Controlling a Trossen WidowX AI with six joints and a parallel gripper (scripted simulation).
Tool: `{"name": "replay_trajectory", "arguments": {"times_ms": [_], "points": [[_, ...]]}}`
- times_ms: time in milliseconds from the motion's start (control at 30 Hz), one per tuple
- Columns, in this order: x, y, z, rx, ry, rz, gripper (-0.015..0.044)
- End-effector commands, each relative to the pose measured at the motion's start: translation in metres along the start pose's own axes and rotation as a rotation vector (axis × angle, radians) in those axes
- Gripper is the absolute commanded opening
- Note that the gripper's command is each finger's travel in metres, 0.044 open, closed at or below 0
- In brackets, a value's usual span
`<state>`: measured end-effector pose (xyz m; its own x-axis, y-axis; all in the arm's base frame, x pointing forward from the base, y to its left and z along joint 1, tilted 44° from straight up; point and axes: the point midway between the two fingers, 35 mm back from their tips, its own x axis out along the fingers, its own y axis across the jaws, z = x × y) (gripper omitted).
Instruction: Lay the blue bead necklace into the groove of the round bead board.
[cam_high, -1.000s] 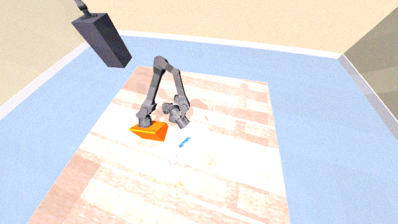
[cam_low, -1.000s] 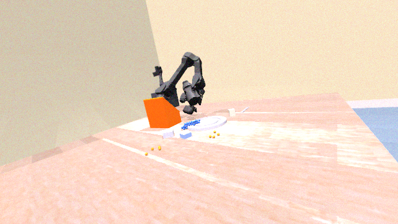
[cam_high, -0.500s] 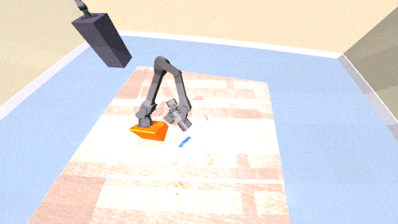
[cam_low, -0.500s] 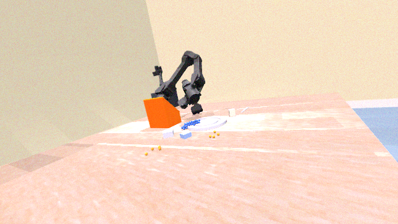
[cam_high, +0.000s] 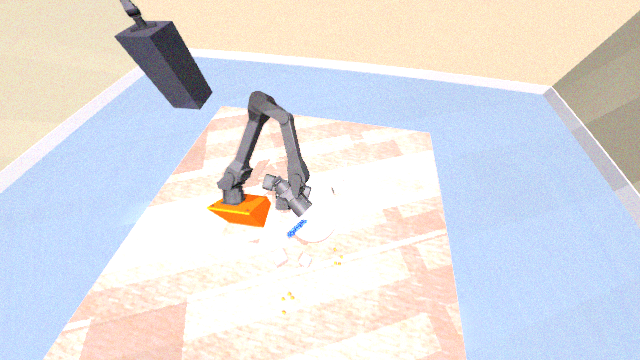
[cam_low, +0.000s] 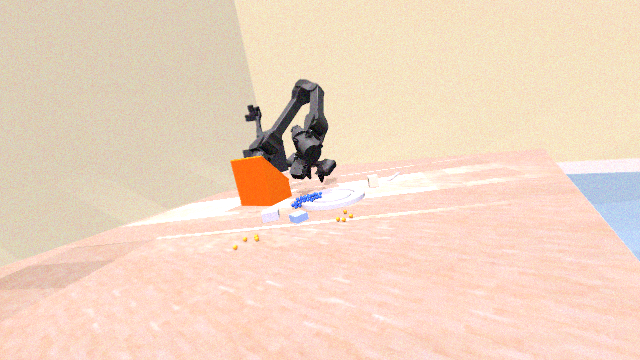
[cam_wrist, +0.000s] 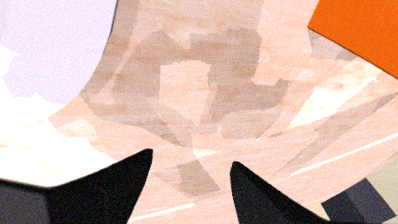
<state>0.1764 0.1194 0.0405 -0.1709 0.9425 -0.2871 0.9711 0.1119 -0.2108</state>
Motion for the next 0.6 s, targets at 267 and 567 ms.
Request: {"name": "replay_trajectory", "arguments": {"times_ms": [267,567], "points": [[-0.047,0.039,0.053,-1.296,-0.256,-0.034,0.025],[-0.062,0.046,0.069,-1.715,-0.33,-0.12,0.025]]}}
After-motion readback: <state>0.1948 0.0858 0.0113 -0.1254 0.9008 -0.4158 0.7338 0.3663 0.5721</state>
